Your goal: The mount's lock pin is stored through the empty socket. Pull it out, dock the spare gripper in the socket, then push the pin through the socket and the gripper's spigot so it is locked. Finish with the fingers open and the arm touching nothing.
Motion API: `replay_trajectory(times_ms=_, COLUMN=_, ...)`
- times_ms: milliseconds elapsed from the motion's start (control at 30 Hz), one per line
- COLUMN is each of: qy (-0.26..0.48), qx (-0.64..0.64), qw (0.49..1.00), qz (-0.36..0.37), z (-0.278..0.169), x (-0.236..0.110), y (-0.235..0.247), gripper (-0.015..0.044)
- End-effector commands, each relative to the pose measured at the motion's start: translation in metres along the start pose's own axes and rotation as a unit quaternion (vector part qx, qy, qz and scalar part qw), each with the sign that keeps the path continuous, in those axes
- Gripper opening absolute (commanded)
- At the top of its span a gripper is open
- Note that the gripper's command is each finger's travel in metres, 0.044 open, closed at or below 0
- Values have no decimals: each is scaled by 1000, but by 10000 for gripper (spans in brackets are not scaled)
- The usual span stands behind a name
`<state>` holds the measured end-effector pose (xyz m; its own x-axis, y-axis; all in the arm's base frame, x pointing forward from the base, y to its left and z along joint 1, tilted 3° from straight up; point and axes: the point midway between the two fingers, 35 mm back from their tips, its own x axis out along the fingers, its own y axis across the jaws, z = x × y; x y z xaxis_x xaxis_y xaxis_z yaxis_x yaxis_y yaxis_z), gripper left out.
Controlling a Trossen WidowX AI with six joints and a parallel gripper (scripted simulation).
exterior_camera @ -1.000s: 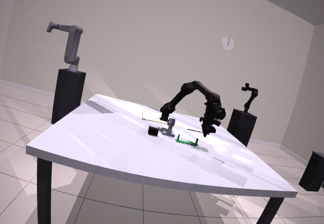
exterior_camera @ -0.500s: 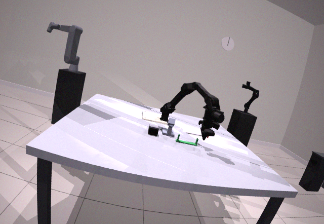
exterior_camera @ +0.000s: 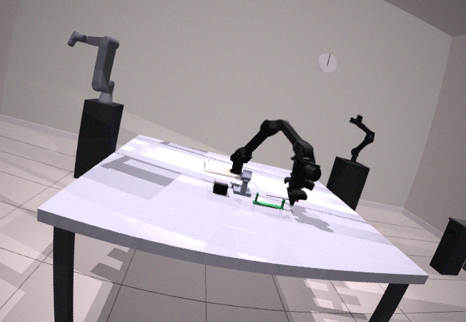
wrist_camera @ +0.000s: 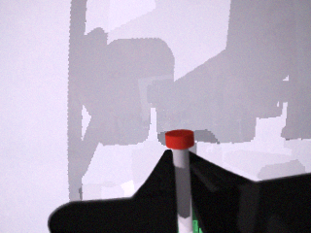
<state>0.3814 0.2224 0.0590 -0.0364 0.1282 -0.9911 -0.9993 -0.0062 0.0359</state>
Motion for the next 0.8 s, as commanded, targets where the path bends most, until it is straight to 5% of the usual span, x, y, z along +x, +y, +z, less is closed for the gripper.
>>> replay_trajectory(times_ms=0, qy=1, qx=-3, qw=1000, qz=1, z=-1, x=2, y=0, gripper=0)
replay_trajectory(times_ms=133, qy=1, qx=-3, qw=1000, qz=1, z=-1, x=2, y=0, gripper=0)
replay_trajectory(times_ms=400, qy=0, qx=0, qw=1000, qz=1, z=0, x=1, y=0, gripper=200)
replay_trajectory(times_ms=767, qy=4, qx=1, qw=1000, qz=8, z=0, x=-15, y=5, gripper=200)
